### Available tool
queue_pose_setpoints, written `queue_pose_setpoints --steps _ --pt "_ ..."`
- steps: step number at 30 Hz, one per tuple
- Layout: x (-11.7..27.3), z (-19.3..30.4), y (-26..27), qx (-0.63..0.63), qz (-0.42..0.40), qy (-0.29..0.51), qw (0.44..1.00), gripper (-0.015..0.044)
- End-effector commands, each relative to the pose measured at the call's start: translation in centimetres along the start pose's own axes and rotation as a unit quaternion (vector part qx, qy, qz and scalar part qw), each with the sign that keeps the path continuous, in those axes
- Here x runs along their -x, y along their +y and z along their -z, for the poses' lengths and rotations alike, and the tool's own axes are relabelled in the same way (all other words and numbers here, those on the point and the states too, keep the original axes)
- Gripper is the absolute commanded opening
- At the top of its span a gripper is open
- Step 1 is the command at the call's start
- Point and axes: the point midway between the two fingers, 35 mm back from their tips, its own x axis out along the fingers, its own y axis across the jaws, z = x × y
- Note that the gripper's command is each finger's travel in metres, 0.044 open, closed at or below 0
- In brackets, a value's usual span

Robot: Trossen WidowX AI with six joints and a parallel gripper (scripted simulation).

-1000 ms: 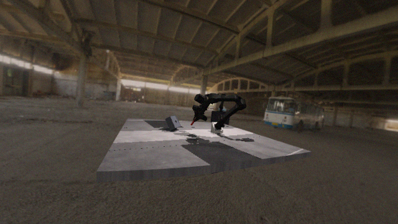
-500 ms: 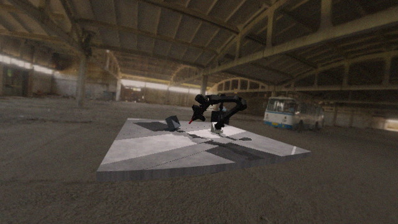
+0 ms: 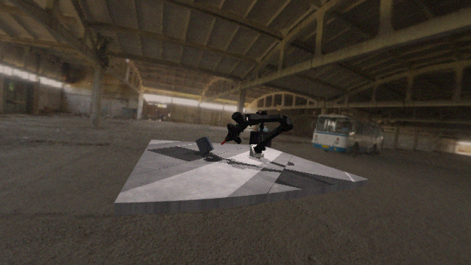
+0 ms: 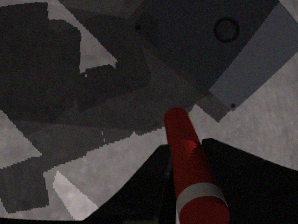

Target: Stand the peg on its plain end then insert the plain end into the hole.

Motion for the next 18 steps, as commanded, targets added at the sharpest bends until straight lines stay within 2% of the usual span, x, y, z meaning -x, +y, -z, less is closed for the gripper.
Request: queue_pose_setpoints --steps 1,18 --pt "0.1 -0.2 -0.4 -0.002 0.014 -0.017 1.0 0.0" --pt "-0.5 -0.6 -1.8 -0.008 0.045 -0.055 0.997 0.0"
